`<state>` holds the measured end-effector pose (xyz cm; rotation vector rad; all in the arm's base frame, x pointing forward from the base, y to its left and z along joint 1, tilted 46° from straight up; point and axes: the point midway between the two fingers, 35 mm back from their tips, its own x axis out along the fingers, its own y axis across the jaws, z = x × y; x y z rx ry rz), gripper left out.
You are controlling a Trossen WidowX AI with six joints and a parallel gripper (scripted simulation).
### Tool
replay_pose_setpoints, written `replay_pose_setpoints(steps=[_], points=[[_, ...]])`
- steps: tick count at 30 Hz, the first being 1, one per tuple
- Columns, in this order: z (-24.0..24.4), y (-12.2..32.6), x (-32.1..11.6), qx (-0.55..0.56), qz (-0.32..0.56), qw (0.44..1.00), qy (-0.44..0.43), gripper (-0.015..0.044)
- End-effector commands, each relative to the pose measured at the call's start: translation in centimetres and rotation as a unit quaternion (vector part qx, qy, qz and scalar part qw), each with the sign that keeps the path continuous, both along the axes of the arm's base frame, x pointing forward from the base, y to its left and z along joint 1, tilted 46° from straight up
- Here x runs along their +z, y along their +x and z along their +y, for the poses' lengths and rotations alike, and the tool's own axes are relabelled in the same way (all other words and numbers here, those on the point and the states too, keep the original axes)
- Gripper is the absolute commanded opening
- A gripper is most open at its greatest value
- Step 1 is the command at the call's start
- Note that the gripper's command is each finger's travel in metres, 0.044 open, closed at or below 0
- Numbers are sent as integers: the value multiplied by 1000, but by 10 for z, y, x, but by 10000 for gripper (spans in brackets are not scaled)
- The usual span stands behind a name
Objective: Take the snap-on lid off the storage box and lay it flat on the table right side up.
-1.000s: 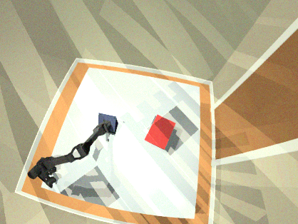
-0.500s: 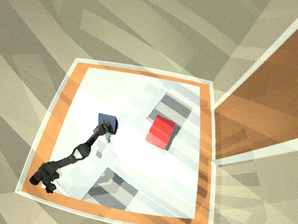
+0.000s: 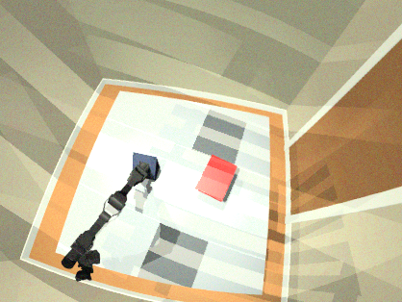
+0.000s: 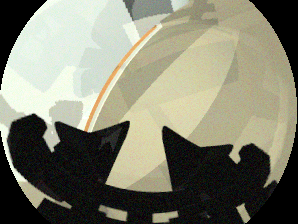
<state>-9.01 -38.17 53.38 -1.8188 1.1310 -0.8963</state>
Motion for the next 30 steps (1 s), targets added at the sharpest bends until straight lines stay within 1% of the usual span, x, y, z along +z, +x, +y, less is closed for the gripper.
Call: replay_pose_setpoints(steps=[1,7,8,10,17,18,20,27,30], points=[[-1,29,3,21,-30,999,0,235],[-6,86,10,77,-140,987,35,235],[-6,87,10,77,-145,986,38,235],[-5,93,9,80,-182,979,54,235],[-1,169,9,148,-344,917,136,235],[-1,171,8,152,-346,916,139,235],[2,191,0,179,-358,902,163,235],[19,263,-11,230,-467,813,261,235],[30,281,-17,242,-469,801,284,235]])
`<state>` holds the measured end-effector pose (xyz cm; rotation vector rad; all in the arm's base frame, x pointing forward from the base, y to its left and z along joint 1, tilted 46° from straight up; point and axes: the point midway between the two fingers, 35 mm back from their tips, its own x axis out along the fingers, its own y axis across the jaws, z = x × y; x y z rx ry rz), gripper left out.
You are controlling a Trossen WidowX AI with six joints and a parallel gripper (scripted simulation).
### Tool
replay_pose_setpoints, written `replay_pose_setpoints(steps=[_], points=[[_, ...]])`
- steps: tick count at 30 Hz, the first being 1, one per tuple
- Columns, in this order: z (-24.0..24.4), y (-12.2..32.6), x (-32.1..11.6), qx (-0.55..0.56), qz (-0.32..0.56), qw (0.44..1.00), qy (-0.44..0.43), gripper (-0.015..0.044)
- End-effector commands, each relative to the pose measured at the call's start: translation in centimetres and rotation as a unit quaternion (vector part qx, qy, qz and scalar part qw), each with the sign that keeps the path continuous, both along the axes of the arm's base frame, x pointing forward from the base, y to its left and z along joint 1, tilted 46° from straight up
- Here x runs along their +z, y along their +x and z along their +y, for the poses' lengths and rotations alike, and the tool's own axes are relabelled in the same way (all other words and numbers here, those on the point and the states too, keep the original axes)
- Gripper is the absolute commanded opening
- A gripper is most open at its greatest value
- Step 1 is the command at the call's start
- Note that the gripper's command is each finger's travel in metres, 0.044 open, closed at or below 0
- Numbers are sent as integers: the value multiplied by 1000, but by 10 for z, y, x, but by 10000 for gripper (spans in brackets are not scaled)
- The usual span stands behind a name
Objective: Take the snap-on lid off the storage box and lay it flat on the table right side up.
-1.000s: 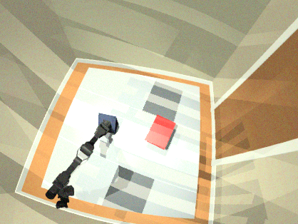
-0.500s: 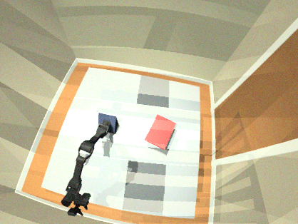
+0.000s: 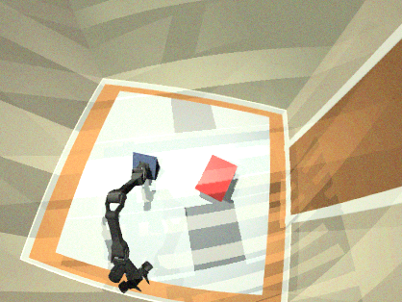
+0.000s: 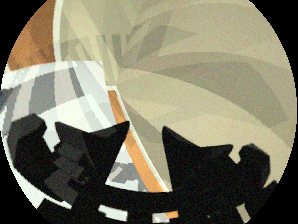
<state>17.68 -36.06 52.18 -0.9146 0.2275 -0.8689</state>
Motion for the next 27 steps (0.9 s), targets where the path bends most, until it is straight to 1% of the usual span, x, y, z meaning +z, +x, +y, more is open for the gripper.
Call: replay_pose_setpoints(steps=[1,7,9,11,17,20,27], points=[[11,23,-9,24,-24,999,39,235],[32,76,-34,72,-80,984,140,235],[35,83,-38,77,-89,981,157,235],[44,103,-49,89,-114,968,203,235],[83,168,-93,110,-175,913,352,235],[94,183,-108,109,-185,896,389,235],[163,243,-178,80,-218,811,537,235]])
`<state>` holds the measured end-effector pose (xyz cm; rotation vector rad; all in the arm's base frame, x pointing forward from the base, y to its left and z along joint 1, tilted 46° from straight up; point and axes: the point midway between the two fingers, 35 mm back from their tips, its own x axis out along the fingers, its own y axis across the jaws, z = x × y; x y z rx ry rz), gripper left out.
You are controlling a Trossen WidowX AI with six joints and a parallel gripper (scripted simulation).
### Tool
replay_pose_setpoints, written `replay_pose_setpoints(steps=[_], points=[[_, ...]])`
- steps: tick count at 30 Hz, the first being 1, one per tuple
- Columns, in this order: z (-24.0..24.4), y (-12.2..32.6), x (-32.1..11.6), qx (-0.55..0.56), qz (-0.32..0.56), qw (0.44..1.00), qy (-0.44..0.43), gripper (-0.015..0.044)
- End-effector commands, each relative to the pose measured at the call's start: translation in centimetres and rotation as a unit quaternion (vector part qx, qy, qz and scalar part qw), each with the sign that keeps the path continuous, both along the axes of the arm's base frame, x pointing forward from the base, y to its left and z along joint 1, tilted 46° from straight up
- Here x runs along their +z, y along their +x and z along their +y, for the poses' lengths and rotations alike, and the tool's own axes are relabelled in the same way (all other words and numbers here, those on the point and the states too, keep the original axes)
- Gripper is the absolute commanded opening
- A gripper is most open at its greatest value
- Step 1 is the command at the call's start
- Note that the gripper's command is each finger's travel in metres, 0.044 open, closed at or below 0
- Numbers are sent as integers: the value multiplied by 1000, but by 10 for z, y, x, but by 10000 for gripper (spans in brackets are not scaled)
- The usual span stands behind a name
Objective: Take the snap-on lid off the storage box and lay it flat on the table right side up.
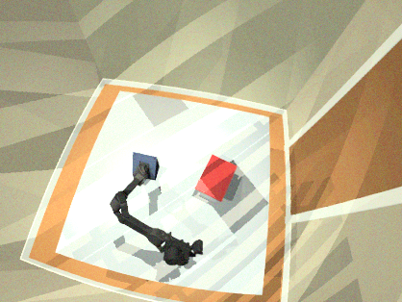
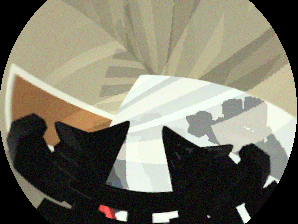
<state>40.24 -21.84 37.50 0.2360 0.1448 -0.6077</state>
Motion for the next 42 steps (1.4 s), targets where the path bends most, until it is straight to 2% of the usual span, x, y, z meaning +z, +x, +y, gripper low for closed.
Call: replay_pose_setpoints(steps=[1,4,10,12,16,20,23,30,37,42], points=[[23,19,-33,-6,9,998,57,235],[50,33,-57,-12,10,994,107,235],[120,52,-132,-54,33,976,209,235],[129,53,-141,-60,36,973,219,235],[182,49,-191,-96,48,960,258,235],[233,32,-236,-131,48,951,276,235],[255,21,-252,-141,45,950,276,235],[334,-45,-308,-153,-26,954,256,235],[374,-96,-330,-102,-127,953,256,235],[375,-98,-331,-99,-131,953,256,235]])
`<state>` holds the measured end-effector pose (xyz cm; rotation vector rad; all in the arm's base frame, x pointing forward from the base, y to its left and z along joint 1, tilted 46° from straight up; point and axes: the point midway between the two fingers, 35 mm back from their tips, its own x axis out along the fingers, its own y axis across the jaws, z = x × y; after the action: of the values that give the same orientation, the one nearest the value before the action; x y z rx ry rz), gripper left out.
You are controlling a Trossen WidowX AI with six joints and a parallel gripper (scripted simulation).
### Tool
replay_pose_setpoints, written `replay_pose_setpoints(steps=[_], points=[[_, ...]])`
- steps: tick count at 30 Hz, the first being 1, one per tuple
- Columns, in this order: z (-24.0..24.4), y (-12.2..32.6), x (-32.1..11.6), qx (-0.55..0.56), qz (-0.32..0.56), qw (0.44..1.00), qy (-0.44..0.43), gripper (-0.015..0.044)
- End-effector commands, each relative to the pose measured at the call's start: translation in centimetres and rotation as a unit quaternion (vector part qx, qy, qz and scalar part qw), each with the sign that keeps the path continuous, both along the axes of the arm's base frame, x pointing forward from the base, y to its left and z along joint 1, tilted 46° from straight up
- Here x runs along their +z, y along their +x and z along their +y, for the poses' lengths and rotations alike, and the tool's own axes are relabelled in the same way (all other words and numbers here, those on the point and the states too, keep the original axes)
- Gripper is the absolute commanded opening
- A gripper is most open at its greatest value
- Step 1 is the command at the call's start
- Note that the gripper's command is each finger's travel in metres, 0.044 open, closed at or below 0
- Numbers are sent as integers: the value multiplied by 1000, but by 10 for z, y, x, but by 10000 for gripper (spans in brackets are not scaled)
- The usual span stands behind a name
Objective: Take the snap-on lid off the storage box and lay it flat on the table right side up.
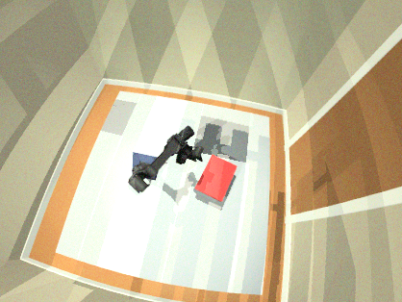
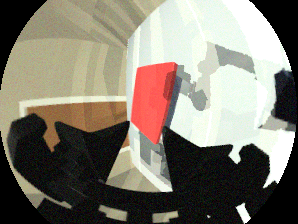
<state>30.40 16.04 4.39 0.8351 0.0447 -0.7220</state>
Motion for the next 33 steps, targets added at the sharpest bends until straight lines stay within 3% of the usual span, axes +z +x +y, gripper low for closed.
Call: replay_pose_setpoints(steps=[1,13,33], points=[[-2,0,0,-3,-5,1000,-1,235],[-46,3,-41,-6,-10,1000,-3,235],[-58,19,-52,-10,-5,1000,1,235]])
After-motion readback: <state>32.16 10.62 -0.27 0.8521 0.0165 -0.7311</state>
